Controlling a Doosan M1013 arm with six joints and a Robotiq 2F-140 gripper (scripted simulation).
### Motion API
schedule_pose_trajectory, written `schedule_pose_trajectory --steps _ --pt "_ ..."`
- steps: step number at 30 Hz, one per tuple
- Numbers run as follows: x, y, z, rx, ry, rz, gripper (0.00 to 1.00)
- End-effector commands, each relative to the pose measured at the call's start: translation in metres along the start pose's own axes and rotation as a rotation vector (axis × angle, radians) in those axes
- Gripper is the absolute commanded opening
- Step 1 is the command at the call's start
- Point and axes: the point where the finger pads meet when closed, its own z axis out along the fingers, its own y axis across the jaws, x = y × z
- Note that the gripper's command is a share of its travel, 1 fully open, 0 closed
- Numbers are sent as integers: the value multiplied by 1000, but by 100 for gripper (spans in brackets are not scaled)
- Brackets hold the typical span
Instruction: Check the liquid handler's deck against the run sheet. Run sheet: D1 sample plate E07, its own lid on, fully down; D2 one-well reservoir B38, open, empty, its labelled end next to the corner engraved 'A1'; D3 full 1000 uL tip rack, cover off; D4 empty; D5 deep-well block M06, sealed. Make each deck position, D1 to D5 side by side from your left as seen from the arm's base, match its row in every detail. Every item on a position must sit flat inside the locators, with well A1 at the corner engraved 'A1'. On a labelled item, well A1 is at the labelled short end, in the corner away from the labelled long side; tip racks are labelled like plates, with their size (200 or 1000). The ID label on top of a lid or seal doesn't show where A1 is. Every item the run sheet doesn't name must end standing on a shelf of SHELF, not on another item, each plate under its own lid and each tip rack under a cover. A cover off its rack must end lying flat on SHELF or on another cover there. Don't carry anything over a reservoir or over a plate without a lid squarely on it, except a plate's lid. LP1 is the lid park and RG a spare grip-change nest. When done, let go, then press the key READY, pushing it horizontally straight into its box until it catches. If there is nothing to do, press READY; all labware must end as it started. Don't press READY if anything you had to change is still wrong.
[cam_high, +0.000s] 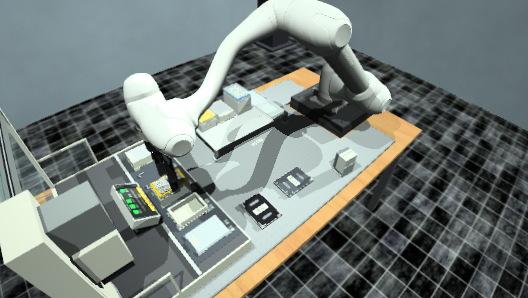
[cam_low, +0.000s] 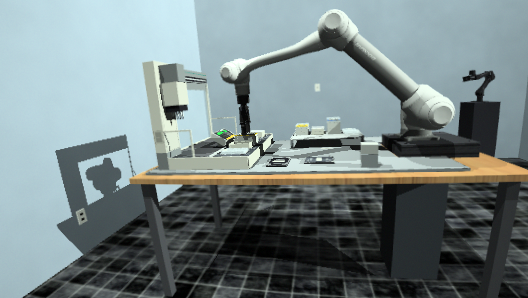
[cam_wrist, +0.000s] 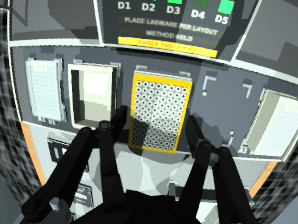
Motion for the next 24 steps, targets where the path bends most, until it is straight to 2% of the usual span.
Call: schedule_pose_trajectory --steps 1,24 --pt "0 0 2 0 2 0 66" --pt "0 0 34 0 2 0 66"
